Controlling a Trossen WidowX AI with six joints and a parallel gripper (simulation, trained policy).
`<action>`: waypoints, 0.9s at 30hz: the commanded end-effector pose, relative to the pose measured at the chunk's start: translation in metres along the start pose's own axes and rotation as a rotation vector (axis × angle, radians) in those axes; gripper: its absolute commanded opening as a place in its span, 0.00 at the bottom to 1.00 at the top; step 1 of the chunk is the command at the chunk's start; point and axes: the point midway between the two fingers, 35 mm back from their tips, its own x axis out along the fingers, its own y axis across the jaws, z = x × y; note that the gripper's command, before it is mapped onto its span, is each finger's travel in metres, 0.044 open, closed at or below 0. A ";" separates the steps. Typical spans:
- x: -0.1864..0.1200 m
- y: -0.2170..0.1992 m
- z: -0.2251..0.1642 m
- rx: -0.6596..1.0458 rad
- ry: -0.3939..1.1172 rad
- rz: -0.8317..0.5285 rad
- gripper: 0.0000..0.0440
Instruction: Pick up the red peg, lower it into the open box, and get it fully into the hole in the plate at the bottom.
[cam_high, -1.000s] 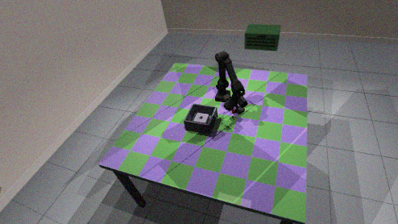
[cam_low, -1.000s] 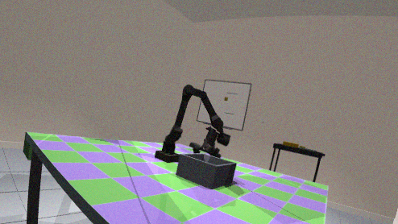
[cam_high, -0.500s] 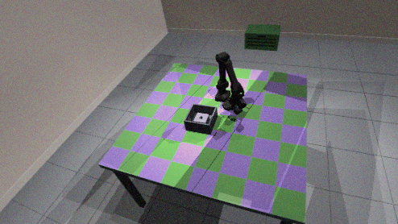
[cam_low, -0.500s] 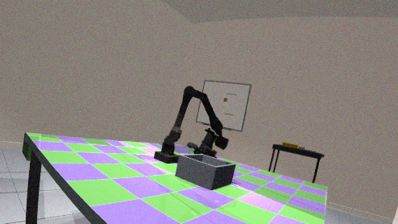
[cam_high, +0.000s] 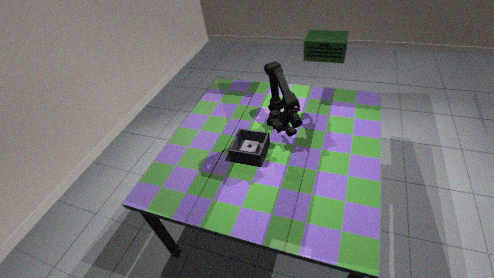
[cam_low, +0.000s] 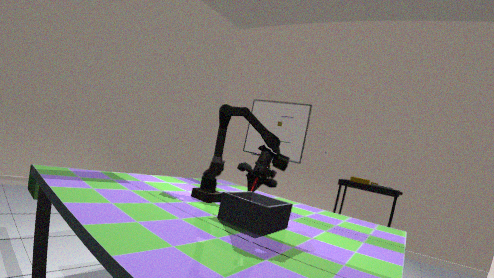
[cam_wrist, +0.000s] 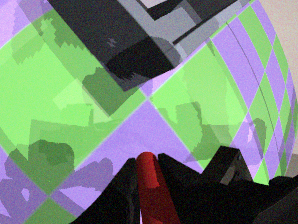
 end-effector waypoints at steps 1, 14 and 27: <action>-0.021 -0.006 0.021 0.042 -0.042 0.025 0.00; -0.032 -0.027 0.077 0.234 -0.089 0.038 0.00; -0.006 -0.041 0.128 0.353 -0.090 0.049 0.00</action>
